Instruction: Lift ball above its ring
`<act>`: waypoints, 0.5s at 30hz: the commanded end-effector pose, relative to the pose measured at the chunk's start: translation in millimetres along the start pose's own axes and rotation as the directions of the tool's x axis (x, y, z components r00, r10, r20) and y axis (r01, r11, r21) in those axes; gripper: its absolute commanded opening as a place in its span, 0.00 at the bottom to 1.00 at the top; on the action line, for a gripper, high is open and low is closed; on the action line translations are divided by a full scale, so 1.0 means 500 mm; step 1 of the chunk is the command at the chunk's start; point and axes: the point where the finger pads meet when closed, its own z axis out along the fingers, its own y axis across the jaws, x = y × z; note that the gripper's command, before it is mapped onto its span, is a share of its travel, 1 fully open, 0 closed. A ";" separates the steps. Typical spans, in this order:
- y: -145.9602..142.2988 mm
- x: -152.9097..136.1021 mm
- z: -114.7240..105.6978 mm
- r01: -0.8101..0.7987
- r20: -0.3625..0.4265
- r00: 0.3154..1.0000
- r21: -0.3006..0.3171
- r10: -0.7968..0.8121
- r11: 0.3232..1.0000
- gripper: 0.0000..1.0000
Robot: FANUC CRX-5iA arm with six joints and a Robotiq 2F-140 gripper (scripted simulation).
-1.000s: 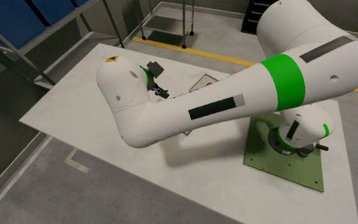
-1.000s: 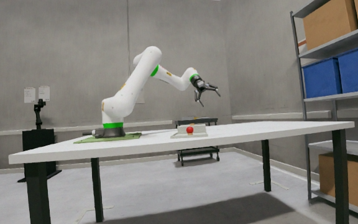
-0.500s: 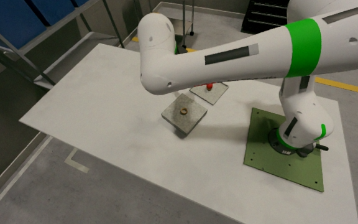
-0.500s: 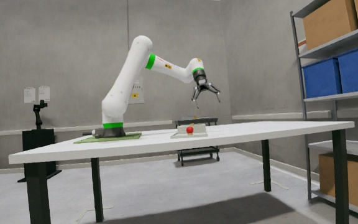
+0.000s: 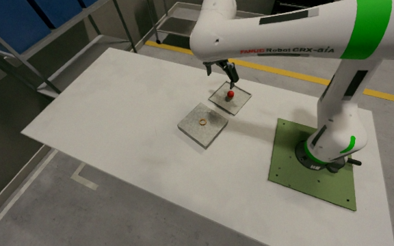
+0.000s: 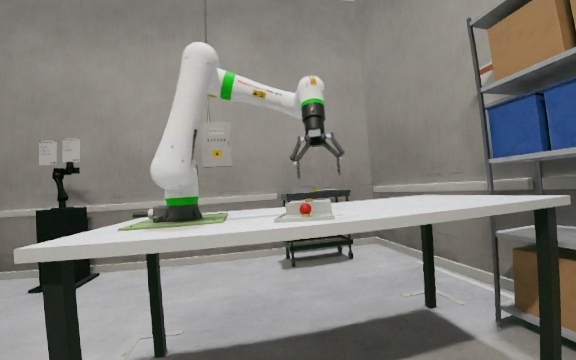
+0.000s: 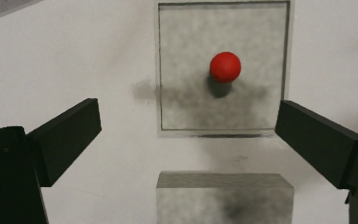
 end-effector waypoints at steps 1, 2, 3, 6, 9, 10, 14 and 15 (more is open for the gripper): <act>0.052 0.054 0.024 0.018 0.104 0.994 -0.020 -0.016 1.000 1.00; 0.067 0.066 0.030 0.021 0.133 0.991 -0.020 -0.018 1.000 1.00; 0.070 0.069 0.032 0.021 0.139 0.990 -0.020 -0.018 1.000 1.00; 0.084 0.078 0.037 0.023 0.165 0.986 -0.018 -0.020 1.000 1.00; 0.100 0.089 0.042 0.025 0.195 0.981 -0.014 -0.022 1.000 1.00; 0.101 0.090 0.042 0.025 0.196 0.980 -0.014 -0.022 1.000 1.00; 0.101 0.087 0.057 0.025 0.196 0.980 -0.014 -0.022 1.000 1.00; 0.102 0.082 0.083 0.025 0.196 0.980 -0.015 -0.022 1.000 1.00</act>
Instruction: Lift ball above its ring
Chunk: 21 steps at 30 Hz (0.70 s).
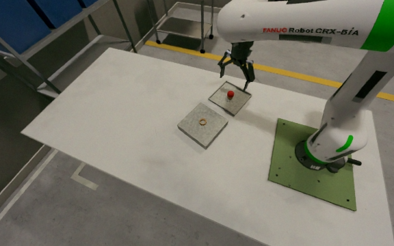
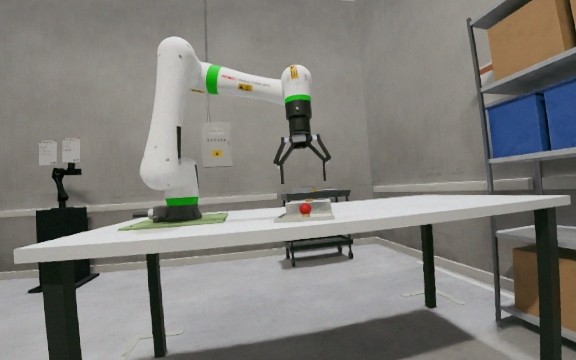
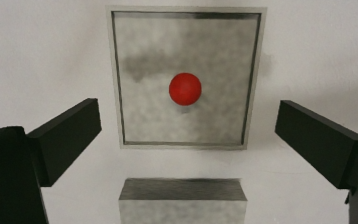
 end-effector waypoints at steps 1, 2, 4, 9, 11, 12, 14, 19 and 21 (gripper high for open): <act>0.002 0.001 0.069 0.000 0.000 1.000 0.000 0.000 1.000 1.00; 0.002 0.001 0.095 0.000 0.000 1.000 0.000 0.000 1.000 1.00; 0.003 0.001 0.135 0.000 0.000 1.000 0.000 0.000 1.000 1.00; 0.004 0.001 0.185 0.000 0.000 1.000 0.000 0.000 1.000 1.00; 0.004 0.001 0.187 0.000 0.000 1.000 0.000 0.000 1.000 1.00; 0.004 0.001 0.187 0.000 0.000 1.000 0.000 0.000 1.000 1.00; 0.004 0.001 0.187 0.000 0.000 1.000 0.000 0.000 1.000 1.00; 0.004 0.001 0.187 0.000 0.000 1.000 0.000 0.000 1.000 1.00; 0.004 0.001 0.187 0.000 0.000 1.000 0.000 0.000 1.000 0.10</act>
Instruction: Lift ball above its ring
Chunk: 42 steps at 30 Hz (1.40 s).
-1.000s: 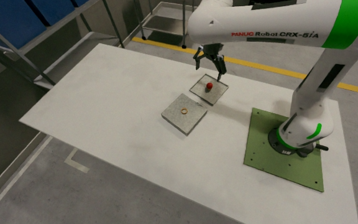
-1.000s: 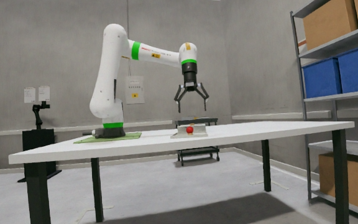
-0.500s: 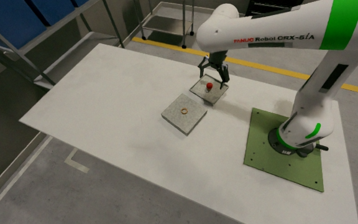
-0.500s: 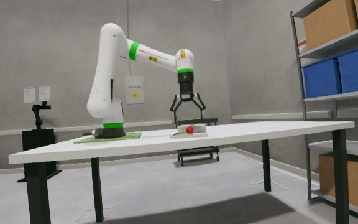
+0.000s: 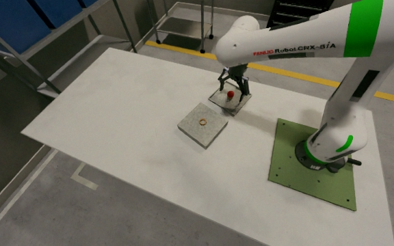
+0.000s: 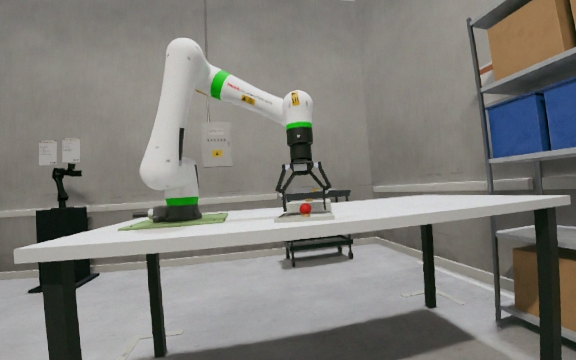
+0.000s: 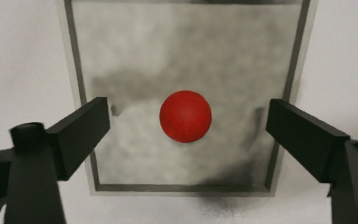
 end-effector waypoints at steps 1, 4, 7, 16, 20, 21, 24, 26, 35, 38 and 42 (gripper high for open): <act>-0.002 0.000 -0.002 0.000 0.000 1.000 0.002 0.000 1.000 0.10; -0.002 0.000 -0.002 0.000 0.000 1.000 0.002 0.000 1.000 0.10; -0.002 0.000 -0.002 0.000 0.000 1.000 0.002 0.000 1.000 0.10; -0.002 0.000 -0.003 0.000 0.000 1.000 0.002 0.000 1.000 0.10; -0.002 0.000 -0.018 0.000 0.000 1.000 0.002 0.000 1.000 0.10; -0.003 0.000 -0.034 0.000 0.000 1.000 0.002 0.000 1.000 0.10; -0.003 0.000 -0.104 0.000 -0.001 1.000 0.003 0.000 1.000 0.10; -0.003 0.000 -0.142 0.000 -0.001 1.000 0.003 0.000 1.000 0.10; -0.002 0.000 -0.158 0.000 -0.001 1.000 0.003 0.000 1.000 0.10; -0.002 0.000 -0.158 0.000 -0.001 1.000 0.003 0.000 1.000 0.10; -0.002 0.000 -0.158 0.000 -0.001 1.000 0.003 0.000 1.000 0.10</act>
